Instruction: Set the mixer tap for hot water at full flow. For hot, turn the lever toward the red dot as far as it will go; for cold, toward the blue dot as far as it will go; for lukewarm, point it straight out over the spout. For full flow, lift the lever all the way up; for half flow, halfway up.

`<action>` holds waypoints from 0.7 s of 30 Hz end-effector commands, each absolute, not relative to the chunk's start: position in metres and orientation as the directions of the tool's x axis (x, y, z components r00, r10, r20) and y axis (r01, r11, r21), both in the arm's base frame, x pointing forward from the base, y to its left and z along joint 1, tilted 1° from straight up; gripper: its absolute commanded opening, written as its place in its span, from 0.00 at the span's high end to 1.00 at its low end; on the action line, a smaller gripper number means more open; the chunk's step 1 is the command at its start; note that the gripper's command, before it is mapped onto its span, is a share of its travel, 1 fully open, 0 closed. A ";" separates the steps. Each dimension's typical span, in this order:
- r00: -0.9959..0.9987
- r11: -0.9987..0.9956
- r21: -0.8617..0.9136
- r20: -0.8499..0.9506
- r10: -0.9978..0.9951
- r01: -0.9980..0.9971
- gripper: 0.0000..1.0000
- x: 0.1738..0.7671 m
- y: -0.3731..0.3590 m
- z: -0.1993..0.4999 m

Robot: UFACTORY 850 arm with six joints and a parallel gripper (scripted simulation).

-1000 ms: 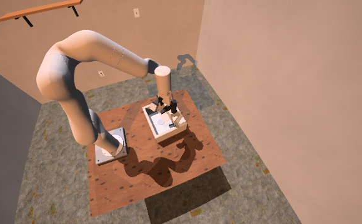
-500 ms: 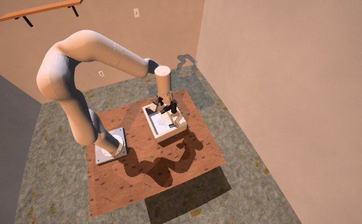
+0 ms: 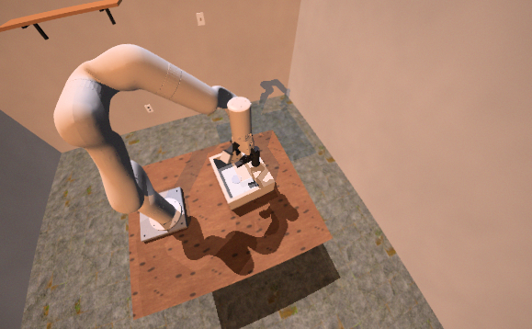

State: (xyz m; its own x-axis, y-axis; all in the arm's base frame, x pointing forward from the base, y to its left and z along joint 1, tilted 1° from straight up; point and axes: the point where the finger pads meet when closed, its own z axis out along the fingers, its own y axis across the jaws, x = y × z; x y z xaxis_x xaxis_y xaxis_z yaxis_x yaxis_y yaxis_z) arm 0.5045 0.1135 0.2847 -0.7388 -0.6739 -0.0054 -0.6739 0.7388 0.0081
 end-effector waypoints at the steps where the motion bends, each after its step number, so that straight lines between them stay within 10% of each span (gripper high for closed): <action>1: -0.739 0.739 0.007 -0.007 -0.674 -0.674 0.27 0.505 0.114 0.285; 21: -0.739 0.739 0.007 -0.007 -0.674 -0.674 0.27 0.505 0.114 0.269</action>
